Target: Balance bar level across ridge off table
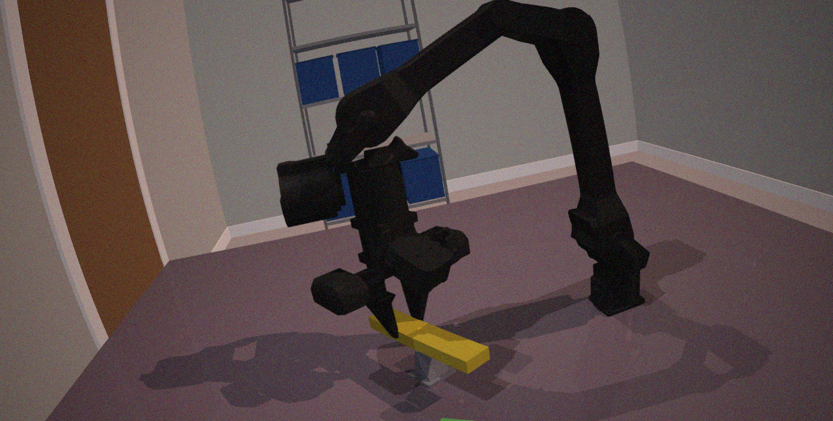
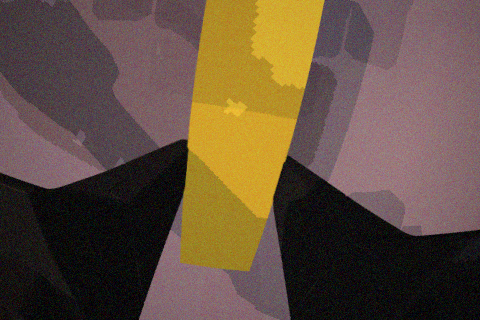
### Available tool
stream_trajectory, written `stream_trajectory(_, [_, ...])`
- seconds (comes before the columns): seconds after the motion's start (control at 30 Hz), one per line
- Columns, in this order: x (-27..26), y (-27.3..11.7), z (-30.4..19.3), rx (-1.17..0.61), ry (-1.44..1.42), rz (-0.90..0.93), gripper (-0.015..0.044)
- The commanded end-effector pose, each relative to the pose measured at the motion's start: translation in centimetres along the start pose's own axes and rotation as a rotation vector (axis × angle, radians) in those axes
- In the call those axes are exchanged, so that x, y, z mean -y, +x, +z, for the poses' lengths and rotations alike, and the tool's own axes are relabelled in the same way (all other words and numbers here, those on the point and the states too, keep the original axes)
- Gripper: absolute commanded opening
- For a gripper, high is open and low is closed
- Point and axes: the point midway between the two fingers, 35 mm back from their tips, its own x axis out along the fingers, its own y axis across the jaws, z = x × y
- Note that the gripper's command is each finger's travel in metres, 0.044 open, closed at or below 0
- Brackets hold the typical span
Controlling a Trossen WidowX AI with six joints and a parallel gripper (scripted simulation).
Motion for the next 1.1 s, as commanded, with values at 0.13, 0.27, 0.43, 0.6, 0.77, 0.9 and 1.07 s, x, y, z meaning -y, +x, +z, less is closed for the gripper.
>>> stream_trajectory(0.13, [0.00, 0.00, 0.00, 0.000, 0.000, 0.000, 0.0000])
stream_trajectory(0.27, [0.00, 0.00, 0.00, 0.000, 0.000, 0.000, 0.0000])
stream_trajectory(0.43, [0.00, 0.00, 0.00, 0.000, 0.000, 0.000, 0.0000])
stream_trajectory(0.6, [0.00, 0.00, 0.00, 0.000, 0.000, 0.000, 0.0000])
stream_trajectory(0.77, [0.00, 0.00, 0.00, 0.000, 0.000, 0.000, 0.0000])
stream_trajectory(0.9, [0.00, 0.00, 0.00, 0.000, 0.000, 0.000, 0.0026])
stream_trajectory(1.07, [0.00, 0.00, 0.00, 0.000, 0.000, 0.000, 0.0157])
